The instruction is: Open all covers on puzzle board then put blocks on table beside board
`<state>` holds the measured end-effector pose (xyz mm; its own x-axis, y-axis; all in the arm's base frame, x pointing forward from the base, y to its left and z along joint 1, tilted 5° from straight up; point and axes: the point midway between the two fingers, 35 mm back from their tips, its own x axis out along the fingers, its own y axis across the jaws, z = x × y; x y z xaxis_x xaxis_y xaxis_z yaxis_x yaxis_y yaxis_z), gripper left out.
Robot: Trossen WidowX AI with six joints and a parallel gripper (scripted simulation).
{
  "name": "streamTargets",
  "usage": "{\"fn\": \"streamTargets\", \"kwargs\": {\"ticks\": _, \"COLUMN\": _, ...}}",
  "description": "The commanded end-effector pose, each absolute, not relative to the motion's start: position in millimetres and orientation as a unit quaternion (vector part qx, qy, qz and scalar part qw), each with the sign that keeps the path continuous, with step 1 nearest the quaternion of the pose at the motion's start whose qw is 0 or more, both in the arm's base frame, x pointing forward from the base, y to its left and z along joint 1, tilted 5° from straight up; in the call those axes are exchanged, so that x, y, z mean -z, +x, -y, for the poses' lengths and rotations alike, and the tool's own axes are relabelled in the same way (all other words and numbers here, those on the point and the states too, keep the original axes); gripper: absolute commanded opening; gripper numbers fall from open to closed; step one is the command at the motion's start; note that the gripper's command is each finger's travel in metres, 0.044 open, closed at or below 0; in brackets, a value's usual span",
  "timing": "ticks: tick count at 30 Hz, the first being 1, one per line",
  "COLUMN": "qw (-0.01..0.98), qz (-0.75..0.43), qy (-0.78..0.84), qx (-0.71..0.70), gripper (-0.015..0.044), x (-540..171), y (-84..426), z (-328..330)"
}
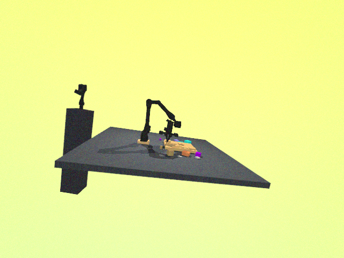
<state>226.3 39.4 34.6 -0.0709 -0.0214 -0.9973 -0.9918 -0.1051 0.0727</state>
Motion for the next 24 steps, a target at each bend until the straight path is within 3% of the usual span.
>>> {"fn": "streamTargets", "kwargs": {"ticks": 1, "qw": 0.453, "qz": -0.491, "qy": -0.517, "qx": -0.536, "gripper": 0.0, "x": -43.6, "y": 230.9, "z": -39.7}}
{"fn": "streamTargets", "kwargs": {"ticks": 24, "qw": 0.453, "qz": -0.491, "qy": -0.517, "qx": -0.536, "gripper": 0.0, "x": -73.8, "y": 231.3, "z": -40.3}}
